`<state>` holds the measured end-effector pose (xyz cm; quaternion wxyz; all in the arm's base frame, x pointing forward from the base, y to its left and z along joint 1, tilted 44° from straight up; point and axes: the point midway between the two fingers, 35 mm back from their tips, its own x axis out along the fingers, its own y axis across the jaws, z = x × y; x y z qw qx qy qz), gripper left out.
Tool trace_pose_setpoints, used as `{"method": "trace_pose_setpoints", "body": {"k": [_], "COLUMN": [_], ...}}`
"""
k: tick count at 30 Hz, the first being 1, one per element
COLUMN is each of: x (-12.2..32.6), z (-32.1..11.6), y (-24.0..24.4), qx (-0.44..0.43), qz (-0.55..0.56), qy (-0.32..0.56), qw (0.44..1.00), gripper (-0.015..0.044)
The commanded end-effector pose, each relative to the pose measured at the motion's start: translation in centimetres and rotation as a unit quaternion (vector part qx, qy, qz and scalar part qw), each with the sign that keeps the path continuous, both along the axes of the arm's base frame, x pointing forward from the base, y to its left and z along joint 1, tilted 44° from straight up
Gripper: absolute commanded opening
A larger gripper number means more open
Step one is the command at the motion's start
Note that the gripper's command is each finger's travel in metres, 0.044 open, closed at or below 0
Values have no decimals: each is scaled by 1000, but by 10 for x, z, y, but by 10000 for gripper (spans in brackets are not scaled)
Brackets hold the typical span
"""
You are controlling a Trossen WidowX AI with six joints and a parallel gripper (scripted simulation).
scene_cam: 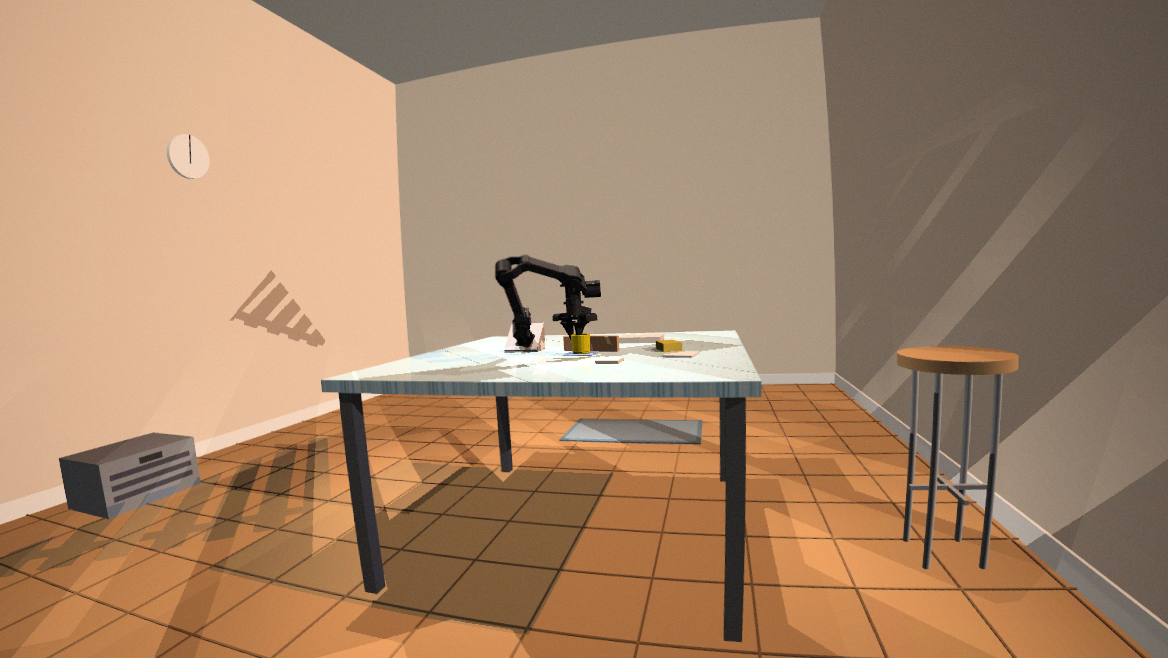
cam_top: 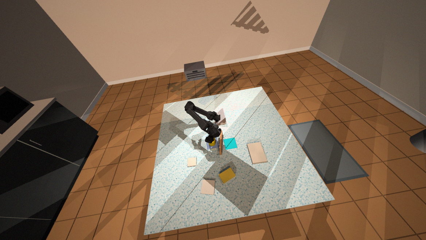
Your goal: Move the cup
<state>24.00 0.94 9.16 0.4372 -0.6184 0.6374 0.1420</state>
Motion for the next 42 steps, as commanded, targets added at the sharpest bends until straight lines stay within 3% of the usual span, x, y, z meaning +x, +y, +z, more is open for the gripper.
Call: {"method": "trace_pose_setpoints", "body": {"k": [1,10,34,42], "x": [0,0,0,0], "z": [-5,-9,-8,2], "y": [-6,-10,-9,3], "qx": [-4,-5,-1,0], "qz": [1,1,-1,0], "qy": [2,2,0,1], "qw": [1000,1000,1000,1000], "gripper": [167,167,0,0]}}
